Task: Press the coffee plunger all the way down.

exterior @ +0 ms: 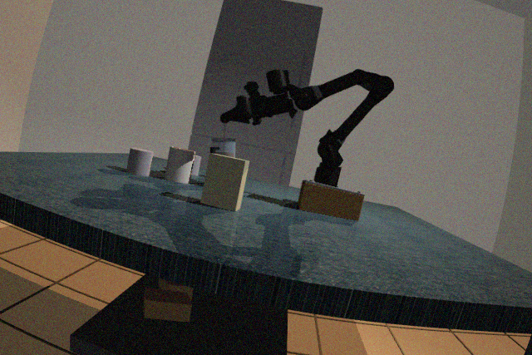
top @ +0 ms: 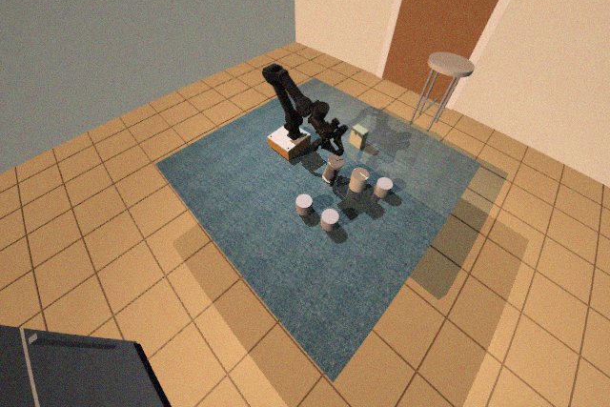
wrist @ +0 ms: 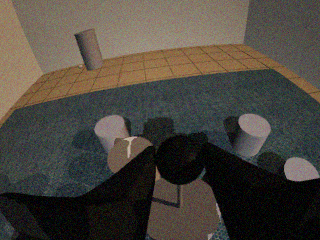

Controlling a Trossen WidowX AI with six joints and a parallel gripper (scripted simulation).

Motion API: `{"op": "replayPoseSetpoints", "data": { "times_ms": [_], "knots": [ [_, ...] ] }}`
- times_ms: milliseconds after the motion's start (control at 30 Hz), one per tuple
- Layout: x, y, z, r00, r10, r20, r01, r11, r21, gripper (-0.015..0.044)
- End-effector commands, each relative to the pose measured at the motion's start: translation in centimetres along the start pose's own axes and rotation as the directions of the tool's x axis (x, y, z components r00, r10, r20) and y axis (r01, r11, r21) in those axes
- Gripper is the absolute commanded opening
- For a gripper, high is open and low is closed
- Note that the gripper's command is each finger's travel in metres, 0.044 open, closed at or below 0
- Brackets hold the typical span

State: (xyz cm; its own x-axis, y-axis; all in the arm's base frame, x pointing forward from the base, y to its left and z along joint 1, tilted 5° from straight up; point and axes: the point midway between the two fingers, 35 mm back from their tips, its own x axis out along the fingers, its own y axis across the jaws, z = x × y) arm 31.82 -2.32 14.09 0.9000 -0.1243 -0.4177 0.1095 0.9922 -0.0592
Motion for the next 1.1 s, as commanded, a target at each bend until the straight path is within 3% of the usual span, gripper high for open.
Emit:
{"op": "replayPoseSetpoints", "data": {
  "times_ms": [0,1067],
  "knots": [
    [0.8,0.0,-3.3,0.995,-0.001,-0.099,-0.001,1.000,-0.016,0.0125],
    [2.0,0.0,-2.3,0.995,-0.001,-0.098,0.000,1.000,-0.016,0.0125]
  ]
}}
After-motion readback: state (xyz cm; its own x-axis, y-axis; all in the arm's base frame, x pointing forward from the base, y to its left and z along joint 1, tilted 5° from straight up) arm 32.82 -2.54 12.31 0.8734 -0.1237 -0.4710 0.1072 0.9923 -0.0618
